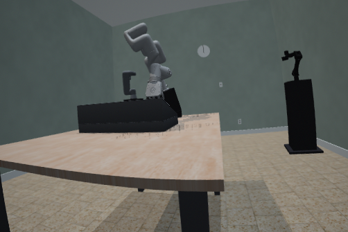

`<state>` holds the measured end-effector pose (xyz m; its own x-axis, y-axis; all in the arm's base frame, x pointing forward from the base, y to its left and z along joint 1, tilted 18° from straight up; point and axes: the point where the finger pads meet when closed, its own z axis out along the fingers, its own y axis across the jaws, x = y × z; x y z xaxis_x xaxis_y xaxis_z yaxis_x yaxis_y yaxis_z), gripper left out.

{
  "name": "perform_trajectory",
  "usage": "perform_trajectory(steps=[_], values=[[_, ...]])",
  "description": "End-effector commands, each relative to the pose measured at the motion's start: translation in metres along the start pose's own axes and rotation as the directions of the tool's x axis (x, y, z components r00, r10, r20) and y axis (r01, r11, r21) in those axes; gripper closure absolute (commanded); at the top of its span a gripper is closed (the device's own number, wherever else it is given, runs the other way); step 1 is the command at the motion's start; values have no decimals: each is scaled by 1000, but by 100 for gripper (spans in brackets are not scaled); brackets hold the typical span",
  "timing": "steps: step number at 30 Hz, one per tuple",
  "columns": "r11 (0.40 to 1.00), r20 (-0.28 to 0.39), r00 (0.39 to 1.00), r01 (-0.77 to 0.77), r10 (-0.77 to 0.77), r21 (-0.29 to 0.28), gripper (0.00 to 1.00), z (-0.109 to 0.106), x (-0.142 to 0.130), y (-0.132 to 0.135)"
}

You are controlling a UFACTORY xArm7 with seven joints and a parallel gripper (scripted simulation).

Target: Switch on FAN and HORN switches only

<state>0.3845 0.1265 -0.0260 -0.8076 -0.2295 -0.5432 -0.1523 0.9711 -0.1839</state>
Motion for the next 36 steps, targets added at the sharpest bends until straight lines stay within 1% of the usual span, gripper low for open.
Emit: perform_trajectory(steps=[1,18,36], values=[[1000,2,1000,0,0,-1,100,0,-1,1],[1000,2,1000,0,0,-1,100,0,-3,1],[1000,2,1000,0,0,-1,100,0,-13,1]])
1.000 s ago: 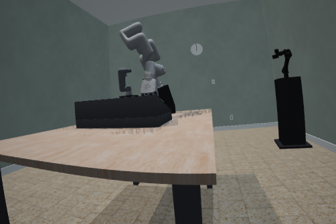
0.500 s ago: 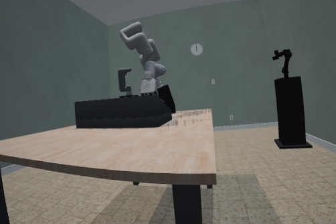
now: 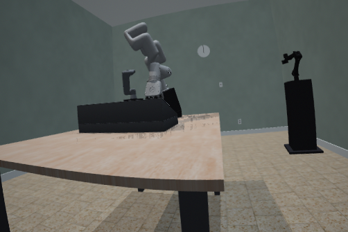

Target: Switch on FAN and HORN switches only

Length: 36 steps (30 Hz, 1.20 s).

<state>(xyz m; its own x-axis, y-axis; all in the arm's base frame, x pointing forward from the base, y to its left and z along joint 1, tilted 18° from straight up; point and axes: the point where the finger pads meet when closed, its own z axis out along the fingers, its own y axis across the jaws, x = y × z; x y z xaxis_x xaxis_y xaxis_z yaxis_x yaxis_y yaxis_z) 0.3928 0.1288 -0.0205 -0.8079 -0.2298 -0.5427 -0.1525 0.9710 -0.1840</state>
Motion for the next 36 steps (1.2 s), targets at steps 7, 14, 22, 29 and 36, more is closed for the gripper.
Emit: perform_trajectory(steps=[7,14,22,29,36], values=[[1000,3,1000,0,0,-1,100,-1,-10,1],[1000,3,1000,0,0,-1,100,-1,-14,1],[1000,3,1000,0,0,-1,100,-1,-21,1],[1000,3,1000,0,0,-1,100,-1,-25,1],[1000,3,1000,0,0,-1,100,-1,-27,1]])
